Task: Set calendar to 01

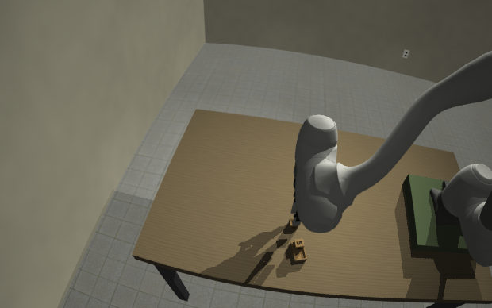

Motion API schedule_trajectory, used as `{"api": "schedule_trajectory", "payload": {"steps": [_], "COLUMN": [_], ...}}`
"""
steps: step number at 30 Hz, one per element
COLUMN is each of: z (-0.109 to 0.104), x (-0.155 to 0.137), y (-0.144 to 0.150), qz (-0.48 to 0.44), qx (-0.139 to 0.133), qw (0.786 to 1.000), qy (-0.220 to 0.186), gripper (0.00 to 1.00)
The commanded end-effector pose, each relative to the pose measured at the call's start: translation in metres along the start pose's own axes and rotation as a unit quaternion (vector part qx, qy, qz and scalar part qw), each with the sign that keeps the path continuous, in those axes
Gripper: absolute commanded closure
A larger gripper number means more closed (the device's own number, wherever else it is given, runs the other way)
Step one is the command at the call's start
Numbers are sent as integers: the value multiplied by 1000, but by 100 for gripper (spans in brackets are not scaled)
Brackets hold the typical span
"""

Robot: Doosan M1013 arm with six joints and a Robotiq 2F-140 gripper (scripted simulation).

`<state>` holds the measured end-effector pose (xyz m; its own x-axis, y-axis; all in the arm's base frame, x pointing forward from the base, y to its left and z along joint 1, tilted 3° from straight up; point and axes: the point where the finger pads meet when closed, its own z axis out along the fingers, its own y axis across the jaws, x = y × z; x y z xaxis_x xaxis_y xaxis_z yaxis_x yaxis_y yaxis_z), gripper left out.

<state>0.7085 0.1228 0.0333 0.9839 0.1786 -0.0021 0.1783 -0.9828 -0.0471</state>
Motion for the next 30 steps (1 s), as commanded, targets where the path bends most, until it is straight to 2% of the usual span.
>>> {"api": "schedule_trajectory", "payload": {"steps": [1,11,30], "z": [4,13,15], "x": [0,0,0], "y": [0,0,0], "qz": [0,0,0], "qx": [0,0,0], "qw": [1000,1000,1000], "qy": [0,0,0], "gripper": [64,64,64]}}
